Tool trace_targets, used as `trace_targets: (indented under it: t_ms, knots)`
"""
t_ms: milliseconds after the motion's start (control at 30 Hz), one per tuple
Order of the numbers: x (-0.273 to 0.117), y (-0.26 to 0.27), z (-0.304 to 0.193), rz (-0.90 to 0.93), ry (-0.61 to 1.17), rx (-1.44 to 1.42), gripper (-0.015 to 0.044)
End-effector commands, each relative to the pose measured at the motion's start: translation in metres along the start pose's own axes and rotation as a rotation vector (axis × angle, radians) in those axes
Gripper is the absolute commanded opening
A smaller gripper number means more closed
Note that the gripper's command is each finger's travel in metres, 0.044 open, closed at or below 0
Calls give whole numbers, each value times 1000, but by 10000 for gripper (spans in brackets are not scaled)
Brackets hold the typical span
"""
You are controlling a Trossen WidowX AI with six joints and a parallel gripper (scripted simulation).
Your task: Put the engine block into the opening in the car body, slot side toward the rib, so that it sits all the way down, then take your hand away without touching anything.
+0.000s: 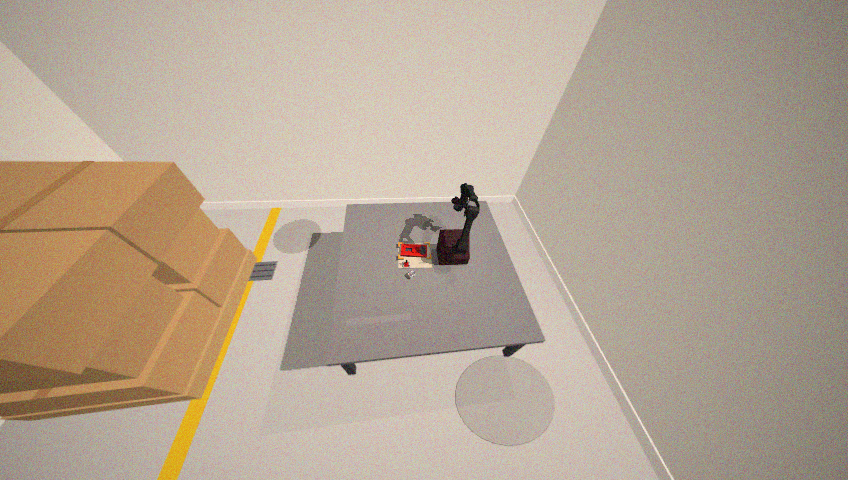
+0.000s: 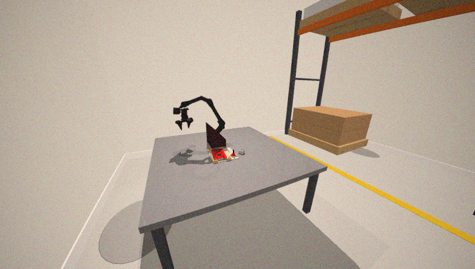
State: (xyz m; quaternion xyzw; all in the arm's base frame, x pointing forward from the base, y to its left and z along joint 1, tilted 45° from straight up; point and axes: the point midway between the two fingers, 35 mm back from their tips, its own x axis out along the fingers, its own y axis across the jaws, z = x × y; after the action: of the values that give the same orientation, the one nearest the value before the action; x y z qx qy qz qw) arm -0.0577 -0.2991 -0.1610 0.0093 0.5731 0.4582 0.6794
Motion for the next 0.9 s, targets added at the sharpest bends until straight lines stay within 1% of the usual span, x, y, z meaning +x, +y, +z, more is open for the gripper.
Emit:
trace_targets:
  t_ms: [0,200,433,633,867]
  knots:
    - [-37,-33,48,-56,62,8,440]
    - [-70,-69,138,-130,97,25,440]
    - [-86,-83,251,-191,89,23,440]
    - [-83,-71,350,-211,54,8,440]
    - [-64,-27,455,-187,-3,-17,440]
